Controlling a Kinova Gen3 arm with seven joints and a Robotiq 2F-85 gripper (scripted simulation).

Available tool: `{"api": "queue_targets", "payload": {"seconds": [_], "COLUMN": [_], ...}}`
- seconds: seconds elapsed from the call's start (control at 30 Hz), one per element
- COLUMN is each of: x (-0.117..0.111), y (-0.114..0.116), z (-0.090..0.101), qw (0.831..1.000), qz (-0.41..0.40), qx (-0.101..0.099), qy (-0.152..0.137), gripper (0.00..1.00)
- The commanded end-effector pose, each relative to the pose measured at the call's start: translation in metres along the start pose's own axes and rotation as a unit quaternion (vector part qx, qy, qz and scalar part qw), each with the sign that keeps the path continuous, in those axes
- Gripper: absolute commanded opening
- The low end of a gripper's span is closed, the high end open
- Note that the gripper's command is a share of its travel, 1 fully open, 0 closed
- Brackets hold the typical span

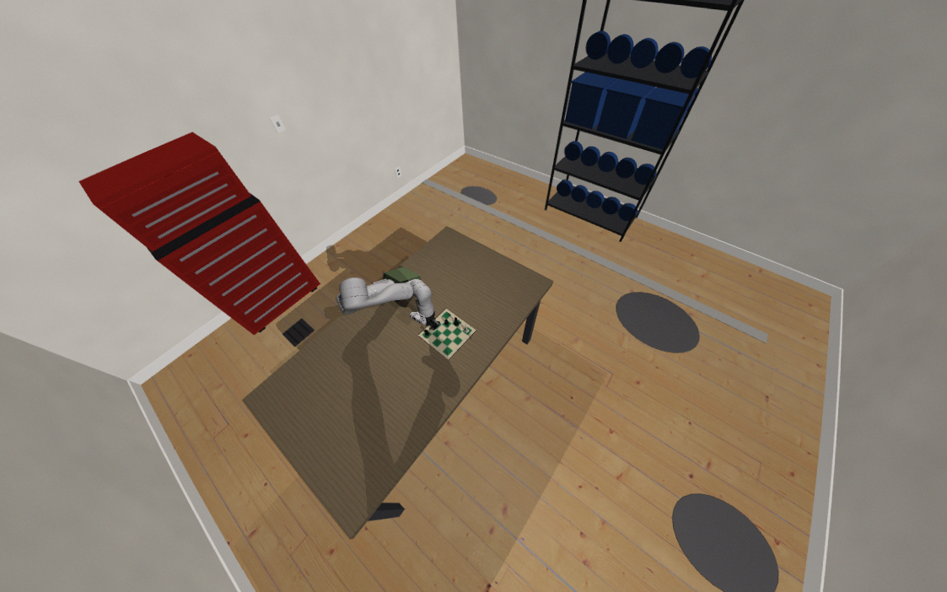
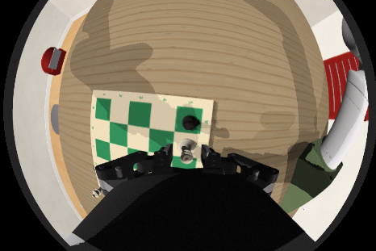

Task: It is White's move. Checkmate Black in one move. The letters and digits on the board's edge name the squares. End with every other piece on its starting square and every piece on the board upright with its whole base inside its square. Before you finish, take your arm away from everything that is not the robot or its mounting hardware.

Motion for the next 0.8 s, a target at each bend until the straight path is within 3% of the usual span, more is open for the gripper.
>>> {"api": "queue_targets", "payload": {"seconds": [0.0, 0.53, 0.57, 0.77], "x": [0.0003, 0.0003, 0.0003, 0.0003], "y": [-0.0002, -0.0002, -0.0002, -0.0002], "z": [0.0006, 0.0006, 0.0006, 0.0006], "qw": [1.0, 1.0, 1.0, 1.0], "qz": [0.0, 0.0, 0.0, 0.0], "qx": [-0.001, -0.001, -0.001, -0.001], "qy": [-0.001, -0.001, -0.001, -0.001], "gripper": [0.41, 0.41, 0.0, 0.0]}}
Point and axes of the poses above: the point where the finger pads meet when closed, its own z axis back along the fingers, its own y axis across the jaws, x = y × z, the point moved 5 cm from there along z, back along the fingers, and after that the axes turned 13 degrees about -z, right-handed, at the moved point
